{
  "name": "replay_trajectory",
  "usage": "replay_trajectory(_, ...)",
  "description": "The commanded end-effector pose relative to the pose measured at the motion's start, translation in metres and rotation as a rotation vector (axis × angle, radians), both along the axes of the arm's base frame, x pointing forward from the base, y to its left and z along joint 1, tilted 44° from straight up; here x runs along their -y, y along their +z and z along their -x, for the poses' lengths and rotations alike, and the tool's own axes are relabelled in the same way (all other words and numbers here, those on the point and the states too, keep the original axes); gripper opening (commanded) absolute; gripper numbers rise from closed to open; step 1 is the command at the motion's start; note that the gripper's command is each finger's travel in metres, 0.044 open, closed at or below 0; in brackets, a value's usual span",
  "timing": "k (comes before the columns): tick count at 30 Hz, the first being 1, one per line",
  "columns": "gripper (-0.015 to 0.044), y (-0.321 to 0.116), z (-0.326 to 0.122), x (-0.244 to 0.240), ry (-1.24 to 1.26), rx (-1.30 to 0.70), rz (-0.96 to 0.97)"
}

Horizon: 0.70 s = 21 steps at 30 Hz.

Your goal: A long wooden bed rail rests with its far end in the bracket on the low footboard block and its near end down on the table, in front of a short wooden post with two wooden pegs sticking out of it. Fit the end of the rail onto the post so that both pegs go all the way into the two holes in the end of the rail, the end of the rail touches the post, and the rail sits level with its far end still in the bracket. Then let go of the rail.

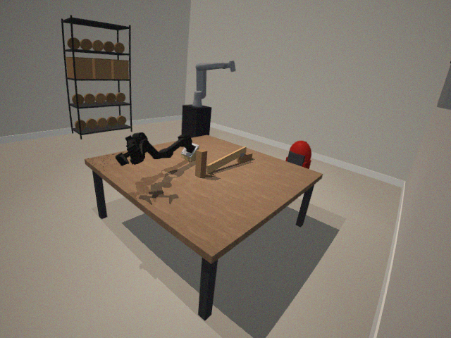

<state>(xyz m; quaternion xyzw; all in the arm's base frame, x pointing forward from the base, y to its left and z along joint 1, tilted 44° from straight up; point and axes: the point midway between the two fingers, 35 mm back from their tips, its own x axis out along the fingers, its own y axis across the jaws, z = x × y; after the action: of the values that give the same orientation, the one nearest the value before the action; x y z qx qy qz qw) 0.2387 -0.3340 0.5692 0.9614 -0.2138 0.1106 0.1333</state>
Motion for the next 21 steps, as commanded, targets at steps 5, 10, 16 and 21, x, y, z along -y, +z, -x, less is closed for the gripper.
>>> replay_trajectory(5, 0.044, 0.032, 0.029, -0.029, -0.052, 0.049, 0.109)
replay_trajectory(10, 0.044, 0.069, 0.061, -0.064, -0.125, 0.089, 0.308)
replay_trajectory(16, 0.044, 0.117, 0.106, -0.137, -0.27, 0.127, 0.664)
replay_trajectory(21, 0.044, 0.143, 0.13, -0.21, -0.391, 0.139, 0.966)
